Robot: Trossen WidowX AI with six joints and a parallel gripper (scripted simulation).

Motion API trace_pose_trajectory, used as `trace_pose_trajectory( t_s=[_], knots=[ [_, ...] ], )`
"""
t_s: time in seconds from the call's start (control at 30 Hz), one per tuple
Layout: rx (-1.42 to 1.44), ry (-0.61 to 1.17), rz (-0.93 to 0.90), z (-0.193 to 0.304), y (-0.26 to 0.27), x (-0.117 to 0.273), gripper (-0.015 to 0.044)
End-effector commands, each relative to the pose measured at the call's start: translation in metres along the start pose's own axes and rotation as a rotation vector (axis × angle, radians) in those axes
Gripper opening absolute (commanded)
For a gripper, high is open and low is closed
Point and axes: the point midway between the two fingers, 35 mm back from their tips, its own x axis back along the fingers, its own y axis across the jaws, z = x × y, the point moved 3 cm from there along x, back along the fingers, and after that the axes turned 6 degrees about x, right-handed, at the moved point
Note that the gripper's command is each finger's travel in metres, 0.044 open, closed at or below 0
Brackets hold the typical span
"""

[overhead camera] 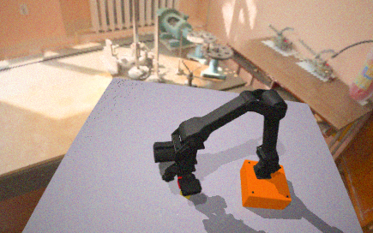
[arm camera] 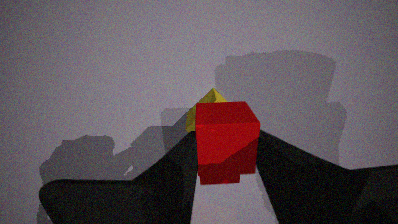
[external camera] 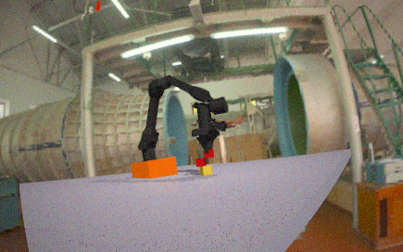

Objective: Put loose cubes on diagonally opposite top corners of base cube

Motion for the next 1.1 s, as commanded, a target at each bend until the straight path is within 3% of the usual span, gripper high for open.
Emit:
trace_pose_trajectory(
  t_s=[0.0, 0.47, 1.07],
  knots=[
    [0.001, 0.001, 0.001, 0.0, 0.0, -0.002, 0.0105],
    [-0.012, 0.004, -0.005, -0.001, 0.0, -0.03, 0.0105],
    [-0.012, 0.004, -0.005, -0.001, 0.0, -0.032, 0.0105]
  ],
)
